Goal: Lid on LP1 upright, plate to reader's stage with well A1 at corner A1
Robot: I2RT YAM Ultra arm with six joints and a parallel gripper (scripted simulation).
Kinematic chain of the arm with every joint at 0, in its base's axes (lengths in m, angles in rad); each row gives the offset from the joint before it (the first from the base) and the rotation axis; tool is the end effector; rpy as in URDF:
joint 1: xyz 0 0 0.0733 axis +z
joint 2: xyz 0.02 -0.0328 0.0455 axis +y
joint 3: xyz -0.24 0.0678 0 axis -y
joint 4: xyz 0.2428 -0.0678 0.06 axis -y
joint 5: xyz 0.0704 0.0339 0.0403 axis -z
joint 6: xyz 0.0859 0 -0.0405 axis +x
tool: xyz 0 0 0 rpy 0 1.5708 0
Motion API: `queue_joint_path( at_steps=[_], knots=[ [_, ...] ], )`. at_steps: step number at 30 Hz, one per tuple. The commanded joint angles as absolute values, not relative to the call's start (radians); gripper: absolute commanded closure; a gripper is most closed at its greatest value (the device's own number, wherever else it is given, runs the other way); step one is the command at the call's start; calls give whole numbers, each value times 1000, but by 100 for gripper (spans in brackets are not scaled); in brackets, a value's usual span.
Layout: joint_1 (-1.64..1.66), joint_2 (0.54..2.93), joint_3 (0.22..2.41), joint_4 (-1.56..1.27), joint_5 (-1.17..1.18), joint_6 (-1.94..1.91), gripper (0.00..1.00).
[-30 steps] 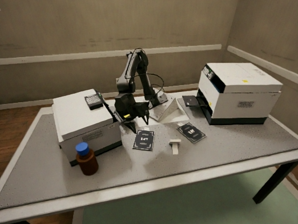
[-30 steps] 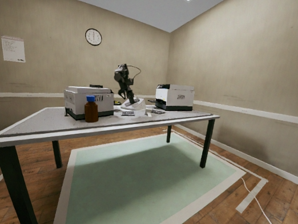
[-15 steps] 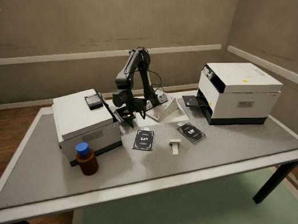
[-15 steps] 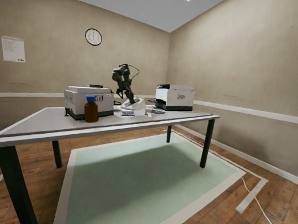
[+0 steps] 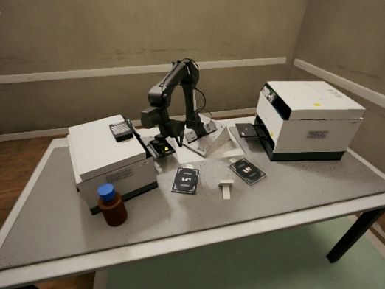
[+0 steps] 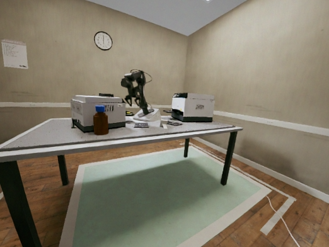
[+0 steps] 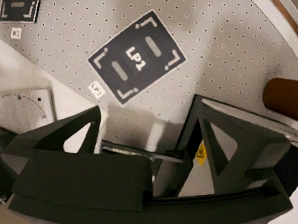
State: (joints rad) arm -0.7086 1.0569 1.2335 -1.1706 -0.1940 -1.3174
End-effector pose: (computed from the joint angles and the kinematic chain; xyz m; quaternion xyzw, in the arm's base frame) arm 0.1745 -0.1263 0.2998 -0.3123 0.9021 -0.1910 0.2286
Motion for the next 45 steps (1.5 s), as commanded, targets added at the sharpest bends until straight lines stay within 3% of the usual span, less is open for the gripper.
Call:
queue_joint_path(
  at_steps=[1,45],
  knots=[
    [-739,1019,1279,-1208,-173,-1341,0],
    [-1417,921,1226,-1428,-229,-1714,0]
  ],
)
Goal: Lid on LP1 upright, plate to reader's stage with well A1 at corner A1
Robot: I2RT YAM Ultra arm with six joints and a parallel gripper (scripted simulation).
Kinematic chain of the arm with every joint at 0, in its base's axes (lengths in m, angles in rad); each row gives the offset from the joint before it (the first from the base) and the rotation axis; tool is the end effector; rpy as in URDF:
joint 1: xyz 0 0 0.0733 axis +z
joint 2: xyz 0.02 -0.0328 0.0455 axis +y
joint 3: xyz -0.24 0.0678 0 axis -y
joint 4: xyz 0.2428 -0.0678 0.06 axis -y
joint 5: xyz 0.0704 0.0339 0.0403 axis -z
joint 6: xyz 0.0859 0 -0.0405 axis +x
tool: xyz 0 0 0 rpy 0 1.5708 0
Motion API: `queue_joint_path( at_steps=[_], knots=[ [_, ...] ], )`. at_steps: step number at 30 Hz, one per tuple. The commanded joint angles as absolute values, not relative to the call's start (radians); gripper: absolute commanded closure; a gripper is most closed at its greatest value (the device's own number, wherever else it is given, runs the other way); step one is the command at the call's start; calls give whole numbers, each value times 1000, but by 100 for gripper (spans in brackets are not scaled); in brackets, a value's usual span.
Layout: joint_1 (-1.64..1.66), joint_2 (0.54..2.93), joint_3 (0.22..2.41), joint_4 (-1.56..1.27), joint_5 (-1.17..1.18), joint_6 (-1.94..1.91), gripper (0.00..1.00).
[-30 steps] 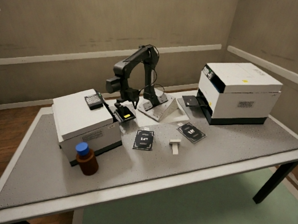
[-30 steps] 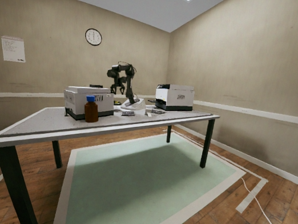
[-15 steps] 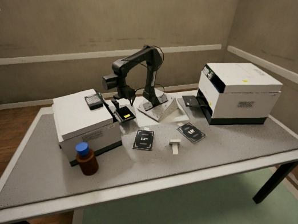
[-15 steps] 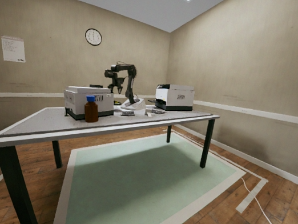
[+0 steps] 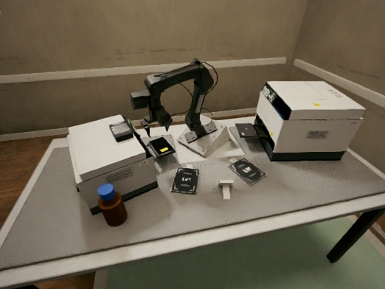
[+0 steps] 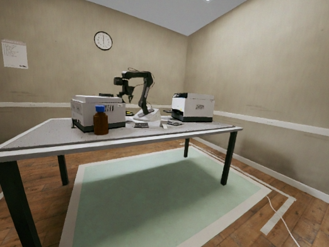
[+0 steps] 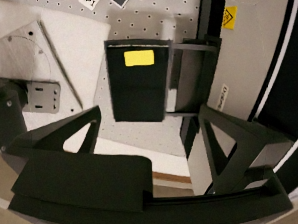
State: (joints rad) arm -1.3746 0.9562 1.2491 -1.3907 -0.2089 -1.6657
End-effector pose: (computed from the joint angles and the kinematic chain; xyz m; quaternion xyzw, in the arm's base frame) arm 0.0511 -0.1600 0.3049 -0.1644 0.9531 -0.2276 0.1130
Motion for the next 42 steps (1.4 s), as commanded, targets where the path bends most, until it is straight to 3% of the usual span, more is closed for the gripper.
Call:
queue_joint_path(
  at_steps=[1,18,42],
  knots=[
    [-1429,920,1225,-1434,-218,-1706,0],
    [-1531,927,1240,-1448,-243,-1786,0],
    [-1467,902,1099,-1314,-214,-1729,0]
  ],
)
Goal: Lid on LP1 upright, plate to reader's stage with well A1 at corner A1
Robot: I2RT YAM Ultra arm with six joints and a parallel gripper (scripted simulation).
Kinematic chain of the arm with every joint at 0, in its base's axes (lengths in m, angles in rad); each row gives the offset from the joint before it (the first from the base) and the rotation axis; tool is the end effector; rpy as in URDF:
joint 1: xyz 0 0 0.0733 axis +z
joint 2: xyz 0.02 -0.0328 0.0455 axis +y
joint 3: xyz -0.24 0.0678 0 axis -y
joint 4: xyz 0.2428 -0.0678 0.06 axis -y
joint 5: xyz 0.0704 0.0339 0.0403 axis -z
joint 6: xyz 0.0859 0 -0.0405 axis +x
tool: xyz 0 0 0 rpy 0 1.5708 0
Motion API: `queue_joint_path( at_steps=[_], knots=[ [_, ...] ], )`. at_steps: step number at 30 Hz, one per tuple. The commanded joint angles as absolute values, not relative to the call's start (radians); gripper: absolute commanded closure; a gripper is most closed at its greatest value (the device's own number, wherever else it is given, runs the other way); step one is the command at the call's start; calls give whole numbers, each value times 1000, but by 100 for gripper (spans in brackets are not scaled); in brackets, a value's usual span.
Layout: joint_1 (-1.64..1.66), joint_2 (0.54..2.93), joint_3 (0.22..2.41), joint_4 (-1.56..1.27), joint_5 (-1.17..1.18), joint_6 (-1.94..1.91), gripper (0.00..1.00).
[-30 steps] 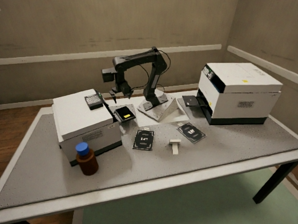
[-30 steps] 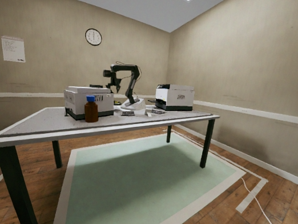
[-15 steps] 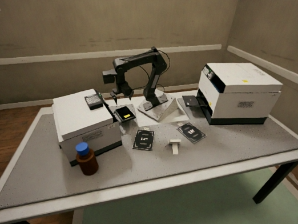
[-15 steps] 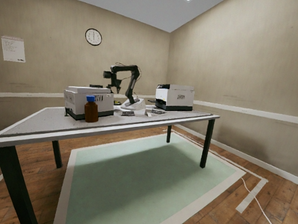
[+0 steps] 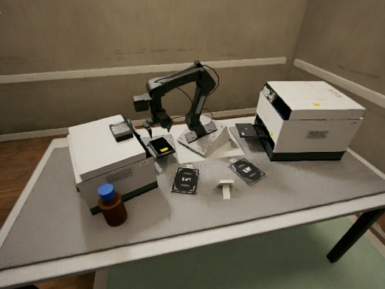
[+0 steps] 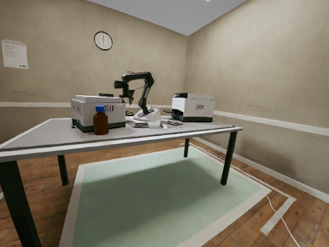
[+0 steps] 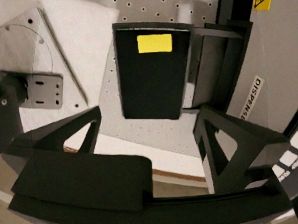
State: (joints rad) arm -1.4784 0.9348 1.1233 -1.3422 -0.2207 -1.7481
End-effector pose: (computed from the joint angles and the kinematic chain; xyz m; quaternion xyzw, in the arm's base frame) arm 0.0352 -0.1644 0.2752 -0.1533 0.9605 -0.2102 0.0989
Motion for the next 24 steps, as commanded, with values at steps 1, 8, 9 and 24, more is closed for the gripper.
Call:
queue_joint_path(
  at_steps=[1,8,9,24],
  knots=[
    [-1464,902,1094,-1308,-213,-1727,0],
    [-1452,901,1068,-1280,-207,-1715,0],
    [-1450,902,1063,-1274,-207,-1713,0],
    [-1422,905,999,-1200,-195,-1687,0]
  ],
)
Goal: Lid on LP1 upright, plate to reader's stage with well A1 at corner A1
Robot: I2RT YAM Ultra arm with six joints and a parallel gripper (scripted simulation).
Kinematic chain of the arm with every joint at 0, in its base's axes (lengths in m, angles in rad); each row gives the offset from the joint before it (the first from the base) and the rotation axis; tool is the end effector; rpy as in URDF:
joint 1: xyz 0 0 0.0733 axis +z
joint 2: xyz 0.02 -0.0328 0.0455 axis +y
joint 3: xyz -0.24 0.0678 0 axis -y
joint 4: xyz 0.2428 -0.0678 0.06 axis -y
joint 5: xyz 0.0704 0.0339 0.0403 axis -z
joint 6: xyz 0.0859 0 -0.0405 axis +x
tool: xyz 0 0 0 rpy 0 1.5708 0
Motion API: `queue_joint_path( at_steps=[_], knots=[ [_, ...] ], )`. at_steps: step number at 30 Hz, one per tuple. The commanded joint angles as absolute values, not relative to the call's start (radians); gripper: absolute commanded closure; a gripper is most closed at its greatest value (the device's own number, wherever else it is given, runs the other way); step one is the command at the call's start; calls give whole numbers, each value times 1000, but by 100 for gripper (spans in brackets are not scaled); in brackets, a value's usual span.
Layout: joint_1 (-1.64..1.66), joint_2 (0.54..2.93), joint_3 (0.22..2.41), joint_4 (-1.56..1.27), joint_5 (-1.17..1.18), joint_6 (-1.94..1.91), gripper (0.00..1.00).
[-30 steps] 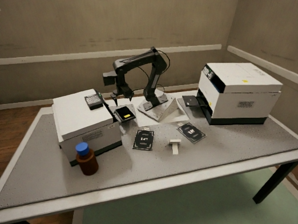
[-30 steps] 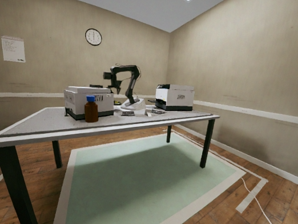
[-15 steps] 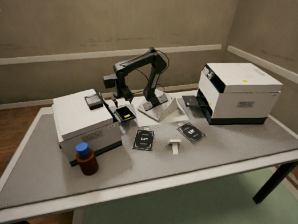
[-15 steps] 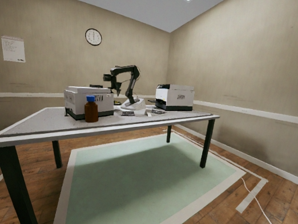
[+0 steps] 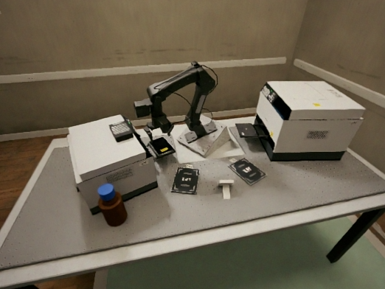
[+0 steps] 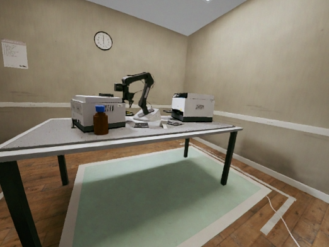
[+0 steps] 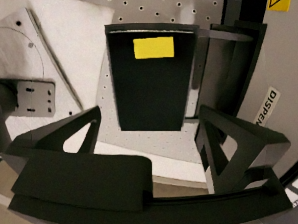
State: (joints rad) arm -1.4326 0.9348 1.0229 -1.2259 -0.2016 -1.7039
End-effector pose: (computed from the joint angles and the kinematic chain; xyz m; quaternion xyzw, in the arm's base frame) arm 0.0427 -0.1745 0.2526 -0.1528 0.9598 -0.2135 0.0988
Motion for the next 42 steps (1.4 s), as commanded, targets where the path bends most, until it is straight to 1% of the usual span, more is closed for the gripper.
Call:
queue_joint_path(
  at_steps=[1,27,36,42],
  knots=[
    [-1420,906,994,-1195,-194,-1685,0],
    [-1375,956,884,-1057,-176,-1644,0],
    [-1383,946,903,-1064,-180,-1649,0],
    [-1370,956,873,-1040,-176,-1640,0]
  ],
)
